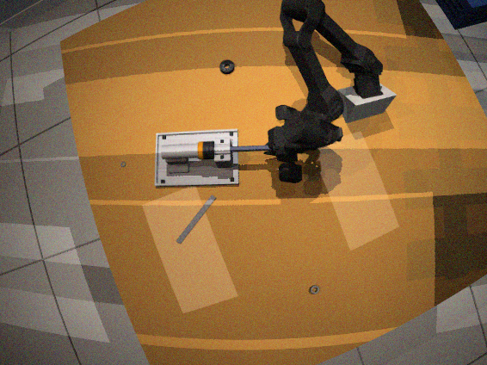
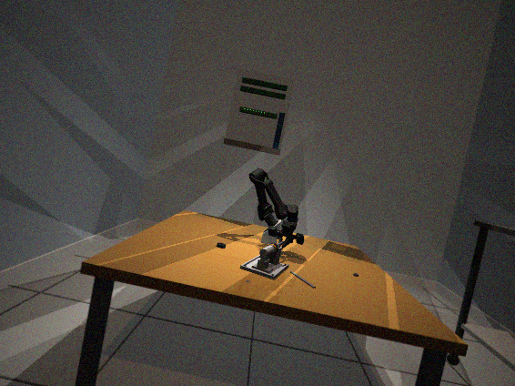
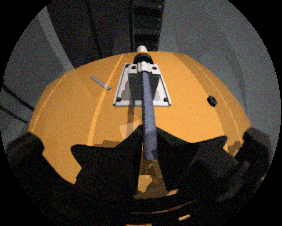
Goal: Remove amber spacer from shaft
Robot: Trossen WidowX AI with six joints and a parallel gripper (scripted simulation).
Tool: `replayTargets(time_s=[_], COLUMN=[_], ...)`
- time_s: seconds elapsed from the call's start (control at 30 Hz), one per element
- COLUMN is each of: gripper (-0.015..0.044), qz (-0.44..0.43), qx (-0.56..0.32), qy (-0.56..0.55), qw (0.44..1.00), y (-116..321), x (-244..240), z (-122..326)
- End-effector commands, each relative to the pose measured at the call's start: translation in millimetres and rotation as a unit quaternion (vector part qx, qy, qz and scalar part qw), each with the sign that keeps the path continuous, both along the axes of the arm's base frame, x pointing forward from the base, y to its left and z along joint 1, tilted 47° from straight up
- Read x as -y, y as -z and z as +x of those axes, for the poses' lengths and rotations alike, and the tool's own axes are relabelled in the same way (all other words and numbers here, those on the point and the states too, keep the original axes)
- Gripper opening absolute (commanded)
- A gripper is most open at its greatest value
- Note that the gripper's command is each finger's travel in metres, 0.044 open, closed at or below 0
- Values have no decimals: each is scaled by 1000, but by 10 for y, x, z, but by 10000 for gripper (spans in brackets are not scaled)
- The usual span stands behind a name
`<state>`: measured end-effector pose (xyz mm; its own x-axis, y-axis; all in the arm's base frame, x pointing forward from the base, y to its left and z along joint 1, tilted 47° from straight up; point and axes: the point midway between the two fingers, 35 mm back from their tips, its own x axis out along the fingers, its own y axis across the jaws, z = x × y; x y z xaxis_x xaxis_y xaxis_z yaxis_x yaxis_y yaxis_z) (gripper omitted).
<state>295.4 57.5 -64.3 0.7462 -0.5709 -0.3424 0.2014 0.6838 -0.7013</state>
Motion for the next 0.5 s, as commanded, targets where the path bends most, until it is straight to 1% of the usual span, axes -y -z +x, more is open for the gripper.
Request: replayTargets(time_s=[0.0,0.47], gripper=[0,0], qz=[-1,-1], qx=[2,2], qy=[1,1], qw=[1000,1000], y=[-3,0], x=[-3,-5], z=[-11,-29])
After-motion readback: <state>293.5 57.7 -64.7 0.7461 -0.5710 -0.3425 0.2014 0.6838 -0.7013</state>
